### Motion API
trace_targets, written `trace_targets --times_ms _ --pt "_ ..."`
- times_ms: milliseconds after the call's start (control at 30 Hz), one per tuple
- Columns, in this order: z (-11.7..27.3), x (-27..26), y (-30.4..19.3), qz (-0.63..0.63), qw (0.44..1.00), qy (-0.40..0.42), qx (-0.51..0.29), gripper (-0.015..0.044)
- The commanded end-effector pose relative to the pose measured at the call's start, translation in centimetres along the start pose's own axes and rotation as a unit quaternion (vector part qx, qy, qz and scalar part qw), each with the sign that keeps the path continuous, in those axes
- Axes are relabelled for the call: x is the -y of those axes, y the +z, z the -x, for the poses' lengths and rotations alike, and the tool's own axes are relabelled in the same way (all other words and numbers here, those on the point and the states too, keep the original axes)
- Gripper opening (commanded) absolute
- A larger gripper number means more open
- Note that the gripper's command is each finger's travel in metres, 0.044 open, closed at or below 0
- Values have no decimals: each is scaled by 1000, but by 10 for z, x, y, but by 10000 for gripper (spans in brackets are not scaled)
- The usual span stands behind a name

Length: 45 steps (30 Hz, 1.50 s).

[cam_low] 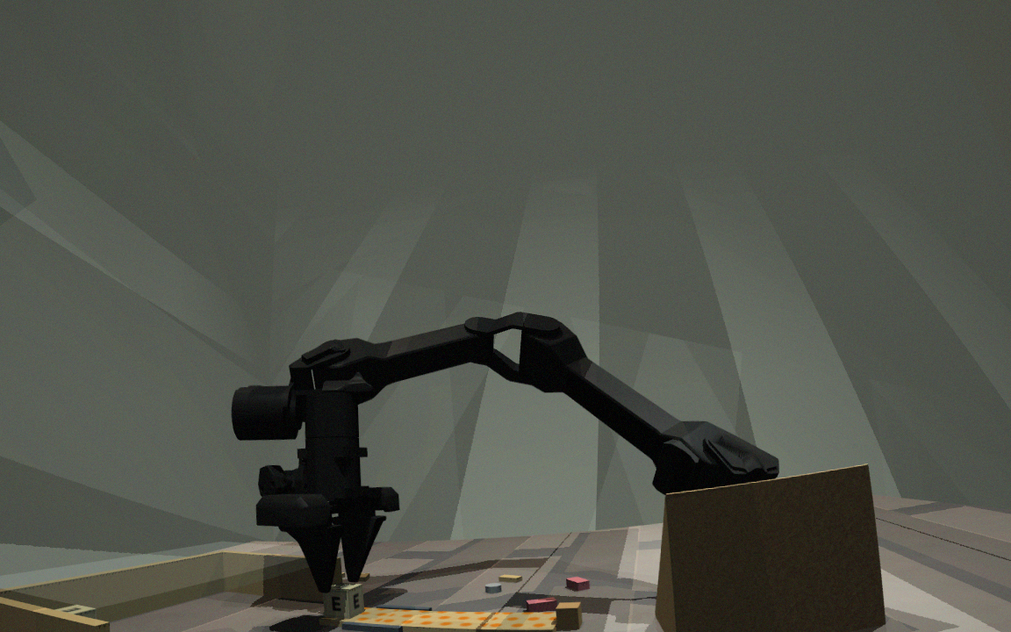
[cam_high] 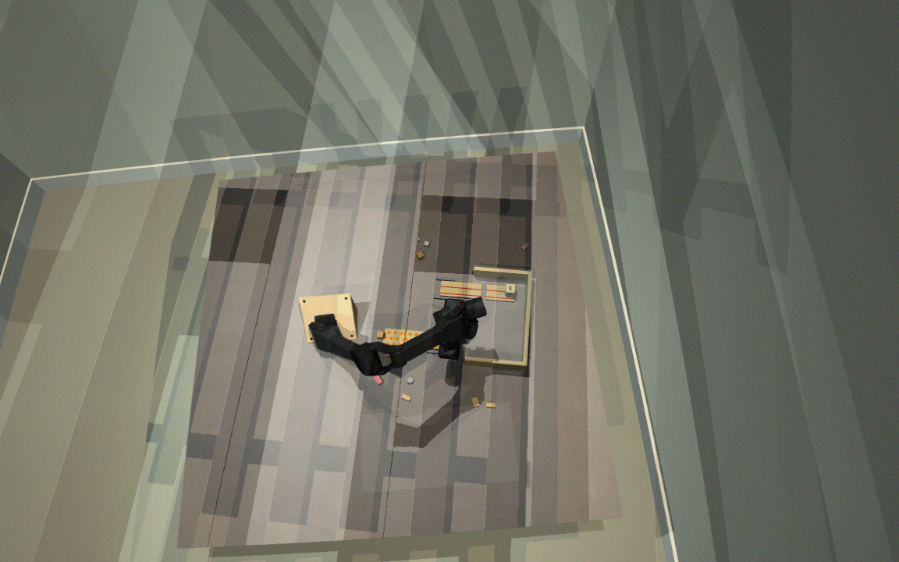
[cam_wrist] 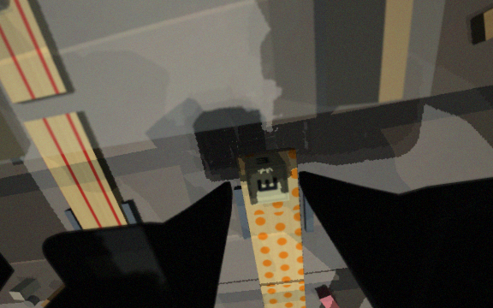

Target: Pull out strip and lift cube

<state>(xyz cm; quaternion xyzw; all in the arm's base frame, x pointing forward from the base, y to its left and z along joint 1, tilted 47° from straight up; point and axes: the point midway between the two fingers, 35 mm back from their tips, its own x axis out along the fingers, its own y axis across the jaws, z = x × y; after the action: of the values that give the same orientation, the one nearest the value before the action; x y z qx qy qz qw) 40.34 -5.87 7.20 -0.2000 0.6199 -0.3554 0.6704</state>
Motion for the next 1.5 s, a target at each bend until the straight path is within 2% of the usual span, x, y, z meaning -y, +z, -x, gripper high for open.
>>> trace_targets --times_ms 0,467,600,833,967,1467 --pt "-8 1 -1 3 1000 -3 -1 250" --pt "-25 2 -3 3 1000 -4 -1 250" --pt "-22 1 -2 0 1000 -1 -1 145" --pt "-22 1 -2 0 1000 -1 -1 98" --pt "-19 -1 -2 5 1000 6 0 0" --pt "20 0 -62 4 1000 -3 -3 0"
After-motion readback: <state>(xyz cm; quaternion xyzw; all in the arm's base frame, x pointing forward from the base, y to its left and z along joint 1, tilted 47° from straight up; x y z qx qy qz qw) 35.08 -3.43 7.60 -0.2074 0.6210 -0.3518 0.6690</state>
